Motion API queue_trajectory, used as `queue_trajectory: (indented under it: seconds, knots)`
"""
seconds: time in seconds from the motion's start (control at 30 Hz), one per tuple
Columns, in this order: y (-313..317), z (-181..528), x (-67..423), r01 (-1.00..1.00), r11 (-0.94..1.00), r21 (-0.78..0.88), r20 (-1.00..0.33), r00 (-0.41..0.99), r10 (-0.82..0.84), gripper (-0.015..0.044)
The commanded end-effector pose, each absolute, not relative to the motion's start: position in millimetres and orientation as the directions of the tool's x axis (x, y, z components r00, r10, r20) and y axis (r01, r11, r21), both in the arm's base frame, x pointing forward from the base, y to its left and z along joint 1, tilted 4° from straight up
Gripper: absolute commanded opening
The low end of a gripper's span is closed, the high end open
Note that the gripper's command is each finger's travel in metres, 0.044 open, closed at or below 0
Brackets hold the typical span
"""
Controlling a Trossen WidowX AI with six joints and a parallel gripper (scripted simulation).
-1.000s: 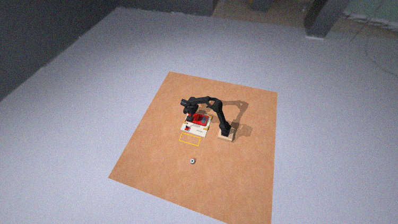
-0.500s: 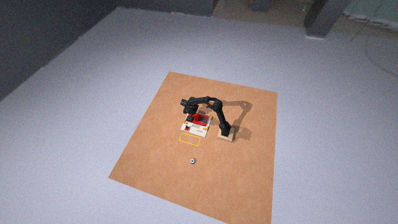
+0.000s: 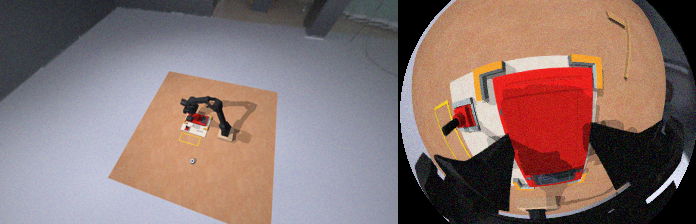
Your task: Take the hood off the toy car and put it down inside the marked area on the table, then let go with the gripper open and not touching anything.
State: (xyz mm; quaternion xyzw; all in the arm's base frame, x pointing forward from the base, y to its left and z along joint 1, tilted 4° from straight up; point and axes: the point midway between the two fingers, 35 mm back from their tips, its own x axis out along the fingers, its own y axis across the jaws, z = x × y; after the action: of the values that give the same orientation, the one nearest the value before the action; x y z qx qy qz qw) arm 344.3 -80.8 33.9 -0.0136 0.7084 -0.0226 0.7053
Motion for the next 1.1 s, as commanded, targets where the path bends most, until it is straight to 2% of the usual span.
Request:
queue_trajectory:
  seconds: [0.0, 1.07]
  knots:
    - [-81, 37, 345, 0.013, 0.999, -0.051, -0.999, -0.004, -0.051, 0.0]
    - [-79, 65, 345, 0.014, 0.999, -0.051, -0.999, -0.004, -0.051, 0.0]
